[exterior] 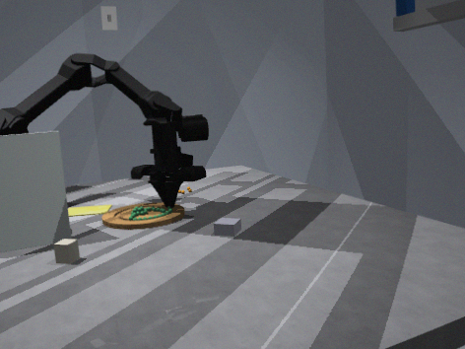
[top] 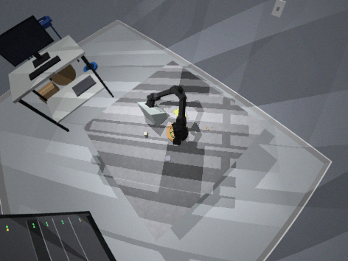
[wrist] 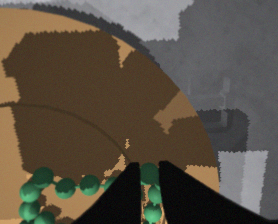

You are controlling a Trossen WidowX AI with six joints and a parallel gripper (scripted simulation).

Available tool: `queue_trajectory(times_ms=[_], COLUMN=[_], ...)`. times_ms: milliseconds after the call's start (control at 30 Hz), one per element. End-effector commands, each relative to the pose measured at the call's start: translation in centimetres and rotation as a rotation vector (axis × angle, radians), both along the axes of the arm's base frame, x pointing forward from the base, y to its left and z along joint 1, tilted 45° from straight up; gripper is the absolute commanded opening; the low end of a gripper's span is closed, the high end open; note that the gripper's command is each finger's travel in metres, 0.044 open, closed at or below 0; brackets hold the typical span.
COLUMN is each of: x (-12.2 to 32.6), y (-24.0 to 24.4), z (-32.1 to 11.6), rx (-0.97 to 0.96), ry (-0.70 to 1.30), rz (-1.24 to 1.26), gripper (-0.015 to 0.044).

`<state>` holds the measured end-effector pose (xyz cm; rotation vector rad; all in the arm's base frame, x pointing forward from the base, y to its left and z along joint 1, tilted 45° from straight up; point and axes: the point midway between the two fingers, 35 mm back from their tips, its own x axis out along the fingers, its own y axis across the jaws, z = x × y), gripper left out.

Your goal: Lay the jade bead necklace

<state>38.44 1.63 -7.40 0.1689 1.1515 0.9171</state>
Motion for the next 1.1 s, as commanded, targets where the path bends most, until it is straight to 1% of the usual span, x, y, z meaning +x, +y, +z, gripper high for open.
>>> queue_trajectory(times_ms=[0,500,1067], x=[0.0,0.09,0.25], y=[0.24,0.93,0.68], z=[0.36,-0.33,-0.09], rx=[0.001,0.002,-0.003], ry=[-0.002,-0.002,-0.009], rz=[0.002,0.002,0.005], gripper=[0.0,0.0,0.044])
